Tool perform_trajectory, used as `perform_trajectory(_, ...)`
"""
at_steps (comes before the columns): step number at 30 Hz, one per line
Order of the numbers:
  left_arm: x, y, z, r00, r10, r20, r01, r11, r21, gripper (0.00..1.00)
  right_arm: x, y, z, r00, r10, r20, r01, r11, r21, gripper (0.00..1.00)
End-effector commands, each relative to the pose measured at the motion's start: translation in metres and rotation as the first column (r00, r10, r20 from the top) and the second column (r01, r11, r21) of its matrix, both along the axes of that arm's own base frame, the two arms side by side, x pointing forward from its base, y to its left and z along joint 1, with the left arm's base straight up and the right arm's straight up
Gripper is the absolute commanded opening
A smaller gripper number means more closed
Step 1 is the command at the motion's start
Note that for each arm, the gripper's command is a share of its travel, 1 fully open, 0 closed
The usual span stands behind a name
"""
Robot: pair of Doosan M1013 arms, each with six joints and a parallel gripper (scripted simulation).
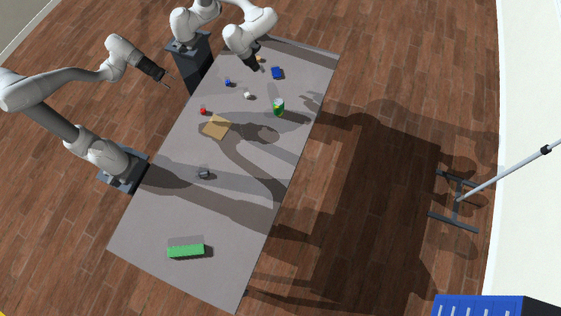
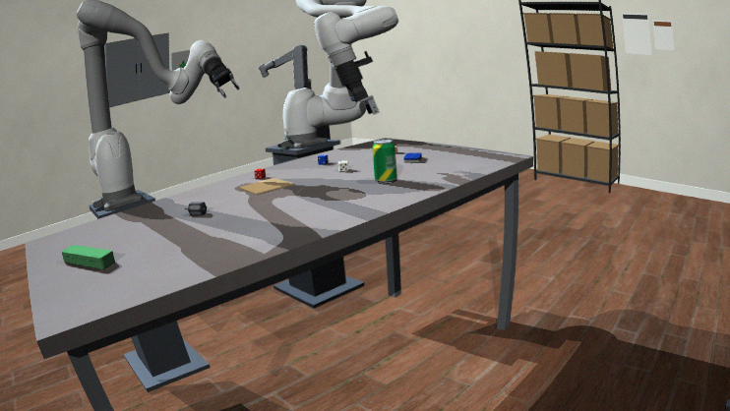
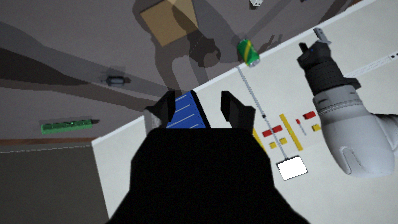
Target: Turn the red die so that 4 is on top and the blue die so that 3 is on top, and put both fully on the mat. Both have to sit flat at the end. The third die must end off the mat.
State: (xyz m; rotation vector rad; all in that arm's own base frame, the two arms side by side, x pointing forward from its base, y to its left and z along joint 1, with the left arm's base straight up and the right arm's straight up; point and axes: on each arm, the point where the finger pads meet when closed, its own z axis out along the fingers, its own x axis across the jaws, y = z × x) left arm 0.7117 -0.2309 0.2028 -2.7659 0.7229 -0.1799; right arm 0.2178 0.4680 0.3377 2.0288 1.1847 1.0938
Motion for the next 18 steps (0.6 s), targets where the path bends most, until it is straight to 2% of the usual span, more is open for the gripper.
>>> perform_trajectory(1,0.0,0.0,0.001,1.0,0.0,0.002,0.0,1.0,0.0,1.0,0.0,0.0,0.0,1.0,0.0,0.0,0.0,1.0,0.001,1.0)
perform_trajectory(18,0.001,0.023,-0.001,0.999,0.054,-0.005,-0.054,0.999,-0.002,1.0,0.0,0.0,0.0,1.0,0.0,0.0,0.0,1.0,0.001,1.0)
